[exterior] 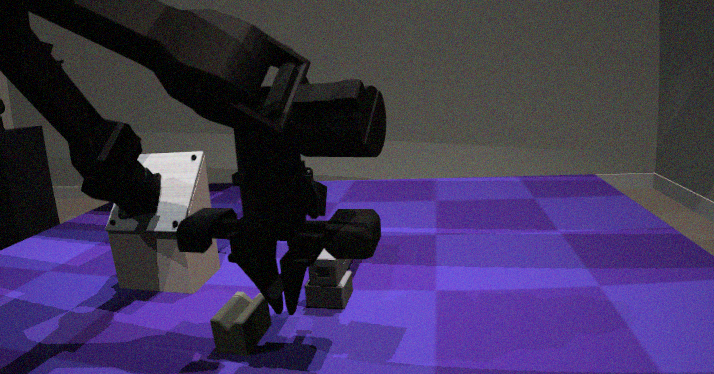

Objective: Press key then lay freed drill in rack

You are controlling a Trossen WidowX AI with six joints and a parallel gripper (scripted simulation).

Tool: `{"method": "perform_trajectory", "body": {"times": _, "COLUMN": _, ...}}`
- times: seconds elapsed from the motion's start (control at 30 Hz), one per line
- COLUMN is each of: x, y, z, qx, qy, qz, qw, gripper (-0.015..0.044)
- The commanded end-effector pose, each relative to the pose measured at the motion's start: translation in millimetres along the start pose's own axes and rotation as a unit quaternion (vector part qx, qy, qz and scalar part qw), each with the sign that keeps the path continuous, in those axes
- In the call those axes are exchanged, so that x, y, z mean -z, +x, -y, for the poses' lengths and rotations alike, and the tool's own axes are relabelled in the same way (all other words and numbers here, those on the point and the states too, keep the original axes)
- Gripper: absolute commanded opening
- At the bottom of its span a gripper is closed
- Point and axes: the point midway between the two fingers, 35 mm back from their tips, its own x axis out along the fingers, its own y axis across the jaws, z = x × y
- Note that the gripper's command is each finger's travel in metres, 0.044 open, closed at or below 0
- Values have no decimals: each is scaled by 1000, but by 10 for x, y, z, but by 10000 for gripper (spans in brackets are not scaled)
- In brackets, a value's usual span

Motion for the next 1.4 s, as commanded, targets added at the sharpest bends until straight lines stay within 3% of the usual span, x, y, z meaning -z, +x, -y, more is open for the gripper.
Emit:
{"method": "perform_trajectory", "body": {"times": 0.0, "x": 3, "y": -31, "z": 13, "qx": 2, "qy": 1, "qz": -2, "qw": 1000, "gripper": 0}}
{"method": "perform_trajectory", "body": {"times": 1.37, "x": 122, "y": 14, "z": -621, "qx": 1, "qy": 0, "qz": -2, "qw": 1000, "gripper": 0}}
